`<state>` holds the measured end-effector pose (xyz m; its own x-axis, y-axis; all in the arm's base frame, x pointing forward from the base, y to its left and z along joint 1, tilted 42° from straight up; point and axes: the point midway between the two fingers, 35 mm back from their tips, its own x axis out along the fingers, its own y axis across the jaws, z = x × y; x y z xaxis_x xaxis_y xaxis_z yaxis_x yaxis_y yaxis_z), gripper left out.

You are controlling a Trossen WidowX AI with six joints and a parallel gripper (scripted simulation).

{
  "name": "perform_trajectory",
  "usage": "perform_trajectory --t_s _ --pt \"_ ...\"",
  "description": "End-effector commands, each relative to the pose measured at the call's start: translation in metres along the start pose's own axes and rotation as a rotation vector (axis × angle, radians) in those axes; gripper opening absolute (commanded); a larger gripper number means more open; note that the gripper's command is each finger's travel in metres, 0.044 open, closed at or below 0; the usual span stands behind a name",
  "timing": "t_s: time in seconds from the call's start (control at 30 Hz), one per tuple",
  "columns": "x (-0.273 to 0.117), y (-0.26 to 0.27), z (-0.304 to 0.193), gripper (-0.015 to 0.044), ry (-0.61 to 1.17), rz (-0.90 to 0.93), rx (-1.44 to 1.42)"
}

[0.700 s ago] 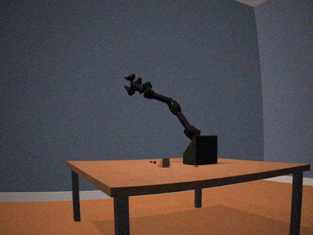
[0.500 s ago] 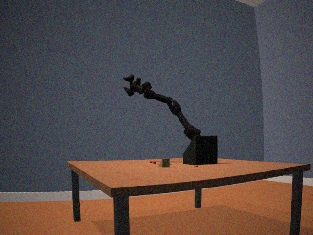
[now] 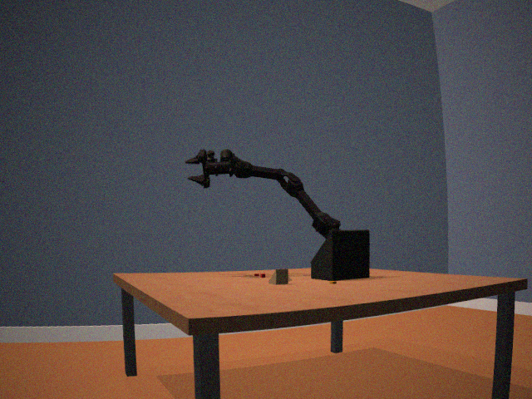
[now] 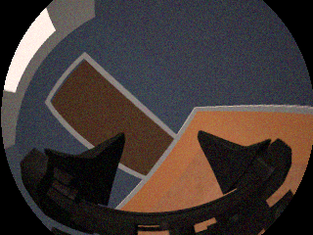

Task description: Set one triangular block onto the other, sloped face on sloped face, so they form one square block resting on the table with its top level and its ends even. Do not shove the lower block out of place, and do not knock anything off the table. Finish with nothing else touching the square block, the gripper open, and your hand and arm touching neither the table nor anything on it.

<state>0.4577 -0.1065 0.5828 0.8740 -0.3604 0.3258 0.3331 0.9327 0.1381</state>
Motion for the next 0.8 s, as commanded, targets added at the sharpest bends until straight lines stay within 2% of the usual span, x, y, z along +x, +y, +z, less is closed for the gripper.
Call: perform_trajectory --t_s 0.0,0.2,0.37,0.6,0.77 --pt "0.010 -0.015 -0.074 0.0440 0.224 -0.044 0.010" --pt "0.001 -0.040 -0.174 0.0440 0.540 -0.136 0.030" --pt "-0.027 -0.066 -0.251 0.0440 0.809 -0.241 0.048" --pt "-0.092 -0.102 -0.338 0.0440 1.187 -0.430 0.066" --pt "-0.158 -0.128 -0.383 0.0440 1.480 -0.613 0.067"
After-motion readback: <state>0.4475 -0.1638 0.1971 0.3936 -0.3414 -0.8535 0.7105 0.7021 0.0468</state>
